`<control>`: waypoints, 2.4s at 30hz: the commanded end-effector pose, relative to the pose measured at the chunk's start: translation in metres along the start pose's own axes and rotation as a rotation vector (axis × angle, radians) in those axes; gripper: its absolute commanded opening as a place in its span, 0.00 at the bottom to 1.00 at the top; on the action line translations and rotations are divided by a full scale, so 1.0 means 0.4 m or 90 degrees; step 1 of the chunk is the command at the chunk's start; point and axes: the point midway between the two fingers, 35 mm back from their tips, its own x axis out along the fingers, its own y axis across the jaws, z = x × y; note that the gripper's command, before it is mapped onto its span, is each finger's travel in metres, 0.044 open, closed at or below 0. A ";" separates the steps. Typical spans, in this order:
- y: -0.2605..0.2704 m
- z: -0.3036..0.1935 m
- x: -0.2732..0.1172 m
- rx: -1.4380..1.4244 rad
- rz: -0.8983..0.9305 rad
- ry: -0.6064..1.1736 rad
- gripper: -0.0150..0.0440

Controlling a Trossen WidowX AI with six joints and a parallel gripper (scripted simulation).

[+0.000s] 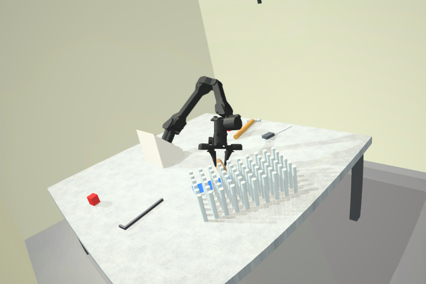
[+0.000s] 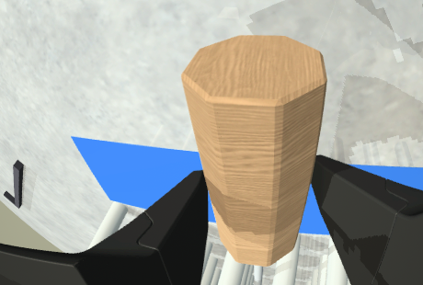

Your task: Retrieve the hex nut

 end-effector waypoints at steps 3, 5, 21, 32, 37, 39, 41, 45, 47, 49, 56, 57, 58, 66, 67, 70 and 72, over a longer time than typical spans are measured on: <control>-0.004 -0.015 0.002 -0.003 -0.002 0.002 0.25; -0.004 -0.018 0.003 -0.003 -0.002 0.002 0.25; -0.003 -0.043 0.013 -0.003 -0.003 0.003 0.25; -0.002 -0.060 0.020 -0.003 -0.003 0.003 0.25; -0.001 -0.068 0.023 -0.003 -0.003 0.003 0.25; -0.001 -0.071 0.024 -0.003 -0.003 0.003 0.25; -0.001 -0.074 0.025 -0.003 -0.003 0.003 0.25; 0.000 -0.080 0.028 -0.003 -0.003 0.003 0.25; 0.000 -0.083 0.029 -0.003 -0.003 0.003 0.25; 0.000 -0.084 0.030 -0.003 -0.003 0.003 0.25; -0.004 -0.079 0.042 -0.003 -0.003 0.003 0.25; -0.004 -0.078 0.045 -0.003 -0.003 0.003 0.25; -0.005 -0.077 0.048 -0.003 -0.003 0.003 0.25; -0.007 -0.067 0.073 0.001 -0.001 0.002 0.25; -0.007 -0.066 0.074 0.002 -0.001 0.002 0.25; -0.008 -0.066 0.075 0.001 -0.002 0.002 0.25; -0.008 -0.066 0.074 0.001 -0.002 0.002 0.25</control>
